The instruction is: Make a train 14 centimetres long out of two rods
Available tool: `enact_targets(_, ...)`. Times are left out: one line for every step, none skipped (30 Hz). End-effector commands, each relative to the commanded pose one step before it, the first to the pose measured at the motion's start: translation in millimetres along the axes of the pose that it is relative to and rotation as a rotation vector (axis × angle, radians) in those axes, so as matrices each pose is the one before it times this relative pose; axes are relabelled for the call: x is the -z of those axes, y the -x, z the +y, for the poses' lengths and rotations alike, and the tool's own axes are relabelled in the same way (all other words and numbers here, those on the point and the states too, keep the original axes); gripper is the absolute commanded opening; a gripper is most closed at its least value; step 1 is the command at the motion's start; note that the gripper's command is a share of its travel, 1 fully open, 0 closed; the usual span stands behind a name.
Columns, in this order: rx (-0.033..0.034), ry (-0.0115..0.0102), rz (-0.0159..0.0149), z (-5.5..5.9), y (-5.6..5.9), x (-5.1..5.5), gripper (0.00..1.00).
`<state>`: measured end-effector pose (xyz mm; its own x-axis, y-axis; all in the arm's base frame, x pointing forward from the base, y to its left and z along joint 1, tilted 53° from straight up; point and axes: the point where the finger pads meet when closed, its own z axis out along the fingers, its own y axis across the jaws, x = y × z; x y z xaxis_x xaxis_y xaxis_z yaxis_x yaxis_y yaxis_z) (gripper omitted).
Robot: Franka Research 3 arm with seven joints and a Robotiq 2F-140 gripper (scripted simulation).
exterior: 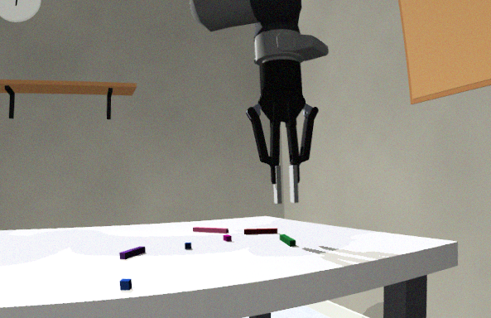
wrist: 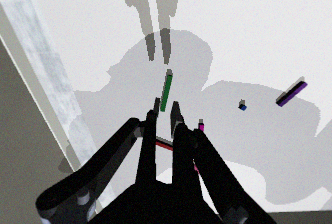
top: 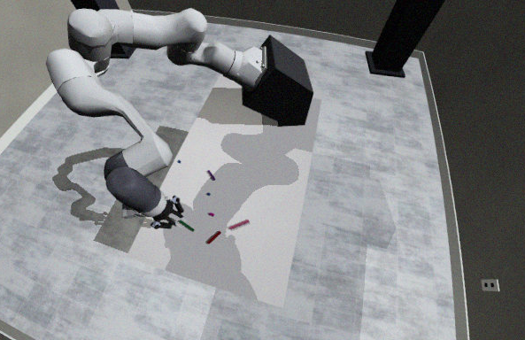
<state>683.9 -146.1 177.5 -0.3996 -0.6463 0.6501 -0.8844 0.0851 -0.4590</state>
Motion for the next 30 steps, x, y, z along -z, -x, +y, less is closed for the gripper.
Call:
enact_targets(-0.00313,0.00097,0.00388,0.69,-0.71,-2.14,0.23)
enact_targets(-0.00004,0.00002,0.00002,0.0,0.0,-0.49,0.23)
enact_targets(-0.00005,0.00002,0.00002,0.0,0.01,-0.57,0.23)
enact_targets(-0.00005,0.00002,0.00003,0.0,0.01,-0.66,0.23)
enact_targets(-0.00006,0.00003,0.00003,0.0,0.01,-0.74,0.23)
enact_targets(-0.00007,0.00003,0.00003,0.0,0.01,-0.83,0.23)
enact_targets(0.0,0.0,0.0,-0.01,0.01,-0.93,0.23)
enact_targets(0.0,0.0,0.0,-0.01,0.01,-1.02,0.23)
enact_targets(0.0,0.0,0.0,0.0,0.01,-1.1,0.23)
enact_targets(0.0,0.0,0.0,0.0,0.01,-1.18,0.23)
enact_targets(0.0,0.0,0.0,0.0,0.01,-1.25,0.23)
enact_targets(0.0,0.0,0.0,-0.01,0.01,-1.31,0.23)
enact_targets(0.0,0.0,0.0,0.0,0.01,-1.38,0.23)
enact_targets(0.0,0.0,0.0,0.0,0.0,0.0,0.23)
enact_targets(0.0,0.0,0.0,0.0,0.0,0.0,0.23)
enact_targets(0.0,0.0,0.0,0.0,0.01,-1.44,0.23)
enact_targets(0.0,0.0,0.0,-0.01,0.02,-1.48,0.23)
enact_targets(0.0,0.0,0.0,-0.01,0.01,-1.53,0.23)
enact_targets(0.0,0.0,0.0,0.0,0.01,-1.57,0.23)
enact_targets(0.0,0.0,0.0,-0.01,0.02,-1.58,0.23)
enact_targets(0.0,0.0,0.0,-0.01,0.02,-1.61,0.23)
enact_targets(0.0,0.0,0.0,0.0,0.01,-1.63,0.23)
enact_targets(0.0,0.0,0.0,-0.01,0.02,-1.63,0.23)
enact_targets(0.0,0.0,0.0,-0.01,0.02,-1.63,0.23)
enact_targets(0.0,0.0,0.0,0.0,0.01,-1.63,0.23)
enact_targets(0.0,0.0,0.0,-0.01,0.02,-1.61,0.23)
enact_targets(0.0,0.0,0.0,0.0,0.02,-1.59,0.23)
enact_targets(0.0,0.0,0.0,0.0,0.01,-1.57,0.23)
enact_targets(0.0,0.0,0.0,-0.01,0.02,-1.52,0.23)
enact_targets(0.0,0.0,0.0,0.0,0.01,-1.49,0.23)
